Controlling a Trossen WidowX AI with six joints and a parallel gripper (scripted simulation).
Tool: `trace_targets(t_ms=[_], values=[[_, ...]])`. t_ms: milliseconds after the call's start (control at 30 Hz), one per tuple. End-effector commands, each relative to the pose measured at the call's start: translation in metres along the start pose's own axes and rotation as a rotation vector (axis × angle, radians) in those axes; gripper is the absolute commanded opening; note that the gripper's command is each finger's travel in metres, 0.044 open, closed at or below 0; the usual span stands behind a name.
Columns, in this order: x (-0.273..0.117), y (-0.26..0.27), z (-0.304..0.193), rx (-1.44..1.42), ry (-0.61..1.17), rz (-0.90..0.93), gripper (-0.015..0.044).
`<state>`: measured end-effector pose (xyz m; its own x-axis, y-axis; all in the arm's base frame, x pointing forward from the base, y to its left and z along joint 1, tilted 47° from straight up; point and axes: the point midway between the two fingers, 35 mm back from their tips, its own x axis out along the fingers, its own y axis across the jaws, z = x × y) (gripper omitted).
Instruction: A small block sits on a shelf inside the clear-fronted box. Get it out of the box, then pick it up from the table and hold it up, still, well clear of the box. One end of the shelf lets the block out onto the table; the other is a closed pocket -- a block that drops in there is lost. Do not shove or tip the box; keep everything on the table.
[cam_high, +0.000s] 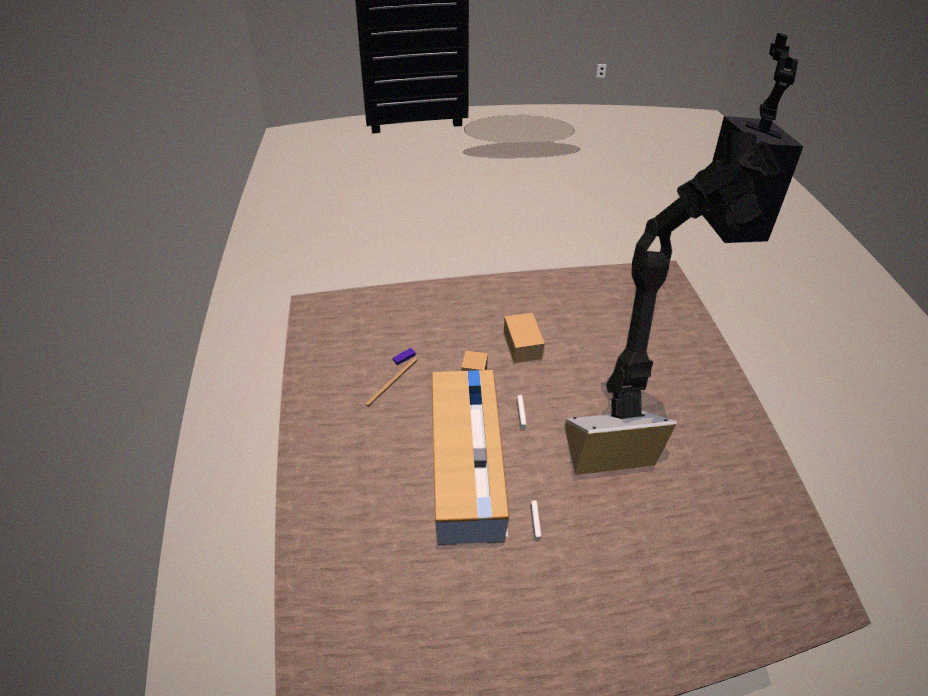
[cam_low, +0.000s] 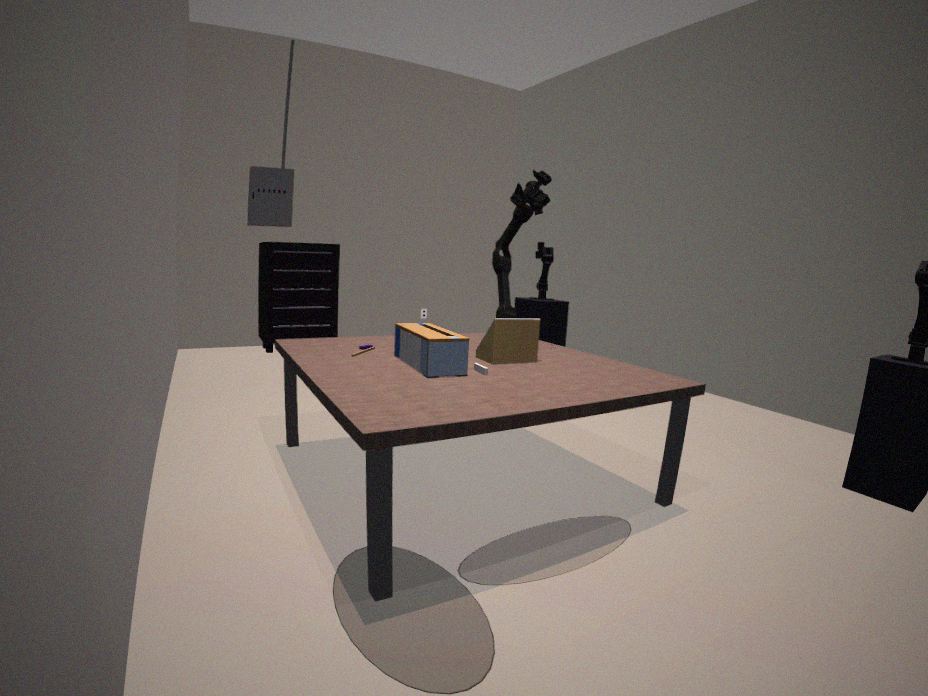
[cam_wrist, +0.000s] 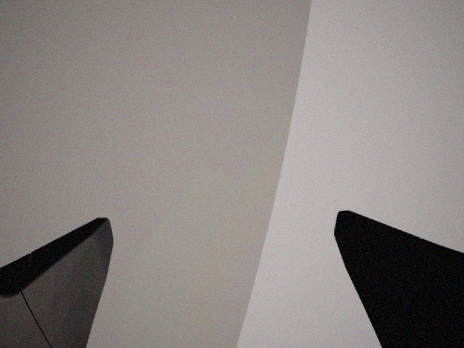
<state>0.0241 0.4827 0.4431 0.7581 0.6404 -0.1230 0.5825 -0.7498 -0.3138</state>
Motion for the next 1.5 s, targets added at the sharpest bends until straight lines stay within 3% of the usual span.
trace_targets(t_ms=[0, 233, 567, 1133, 1467], values=[[0.0, 0.001, 0.0, 0.014, -0.002, -0.002, 0.04], [0.064, 0.058, 0.031, 0.51, -0.052, 0.15, 0.04], [0.107, 0.115, 0.053, 0.88, -0.03, 0.316, 0.04], [0.153, 0.228, 0.089, 1.482, 0.14, 0.637, 0.04], [0.16, 0.314, 0.111, 1.836, 0.364, 0.87, 0.04]])
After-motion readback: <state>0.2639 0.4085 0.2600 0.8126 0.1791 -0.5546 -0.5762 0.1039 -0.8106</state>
